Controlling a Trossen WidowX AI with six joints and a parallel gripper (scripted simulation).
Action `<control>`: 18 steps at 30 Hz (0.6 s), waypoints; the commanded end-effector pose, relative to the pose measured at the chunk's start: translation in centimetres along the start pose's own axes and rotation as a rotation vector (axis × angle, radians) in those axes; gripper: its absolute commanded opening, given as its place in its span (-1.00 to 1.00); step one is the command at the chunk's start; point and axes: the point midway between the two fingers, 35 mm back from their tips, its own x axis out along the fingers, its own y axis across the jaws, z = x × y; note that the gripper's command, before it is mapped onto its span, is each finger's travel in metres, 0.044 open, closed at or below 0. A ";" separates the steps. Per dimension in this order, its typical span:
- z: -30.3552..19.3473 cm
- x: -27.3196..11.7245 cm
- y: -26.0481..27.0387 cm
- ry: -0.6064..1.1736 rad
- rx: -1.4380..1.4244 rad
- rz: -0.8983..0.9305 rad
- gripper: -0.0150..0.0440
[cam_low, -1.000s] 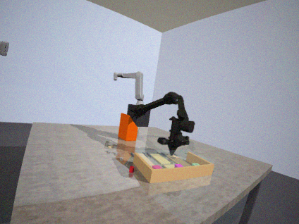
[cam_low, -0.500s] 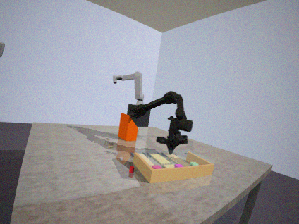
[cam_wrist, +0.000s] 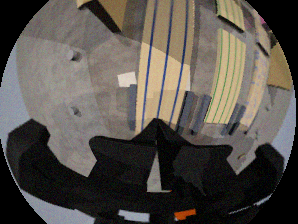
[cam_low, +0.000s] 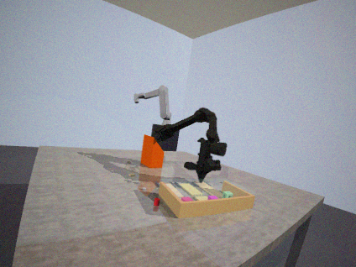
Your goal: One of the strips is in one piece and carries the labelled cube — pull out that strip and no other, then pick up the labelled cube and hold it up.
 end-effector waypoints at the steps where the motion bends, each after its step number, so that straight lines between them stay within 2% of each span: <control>1: -1.2 0.7 0.0 0.023 0.006 -0.004 -0.49; 18: -3.8 0.7 -0.1 0.025 0.008 -0.004 -0.49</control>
